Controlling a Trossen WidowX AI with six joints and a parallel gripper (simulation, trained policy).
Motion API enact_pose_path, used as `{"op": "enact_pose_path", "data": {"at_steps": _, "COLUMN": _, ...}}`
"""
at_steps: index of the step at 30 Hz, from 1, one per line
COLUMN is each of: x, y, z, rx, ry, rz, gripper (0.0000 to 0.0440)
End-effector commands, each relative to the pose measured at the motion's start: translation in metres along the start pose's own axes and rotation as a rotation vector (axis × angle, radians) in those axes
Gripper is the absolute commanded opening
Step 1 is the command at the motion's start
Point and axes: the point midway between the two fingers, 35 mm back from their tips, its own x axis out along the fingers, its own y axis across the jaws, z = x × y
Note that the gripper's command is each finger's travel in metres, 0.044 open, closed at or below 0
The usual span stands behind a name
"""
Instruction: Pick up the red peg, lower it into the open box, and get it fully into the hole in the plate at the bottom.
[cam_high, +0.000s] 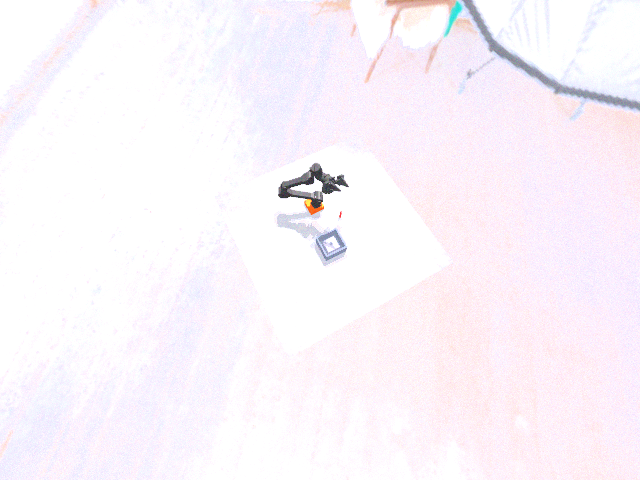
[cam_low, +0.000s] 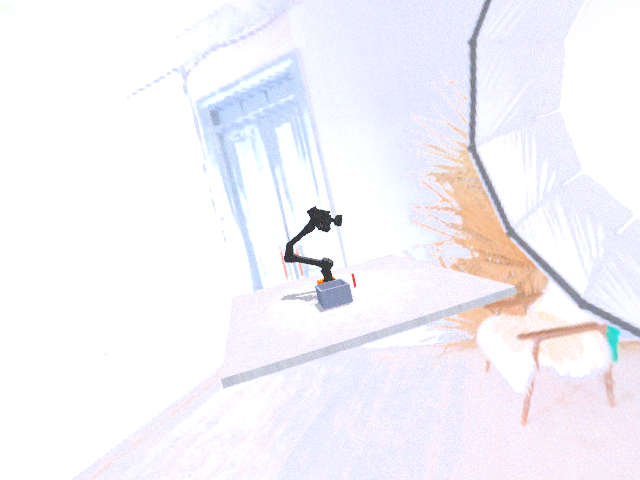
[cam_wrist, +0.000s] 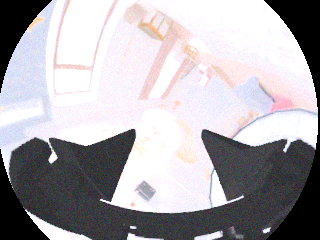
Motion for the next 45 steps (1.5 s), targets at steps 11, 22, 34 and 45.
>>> {"op": "enact_pose_path", "data": {"at_steps": 11, "x": 0.02, "y": -0.031, "z": 0.026, "rx": -0.341, "ry": -0.133, "rz": -0.101, "gripper": 0.044}}
{"op": "enact_pose_path", "data": {"at_steps": 22, "x": 0.036, "y": -0.063, "z": 0.066, "rx": -0.65, "ry": -0.276, "rz": -0.27, "gripper": 0.044}}
{"op": "enact_pose_path", "data": {"at_steps": 34, "x": 0.041, "y": -0.093, "z": 0.118, "rx": -0.936, "ry": -0.428, "rz": -0.528, "gripper": 0.044}}
{"op": "enact_pose_path", "data": {"at_steps": 45, "x": 0.032, "y": -0.116, "z": 0.17, "rx": -1.119, "ry": -0.557, "rz": -0.84, "gripper": 0.044}}
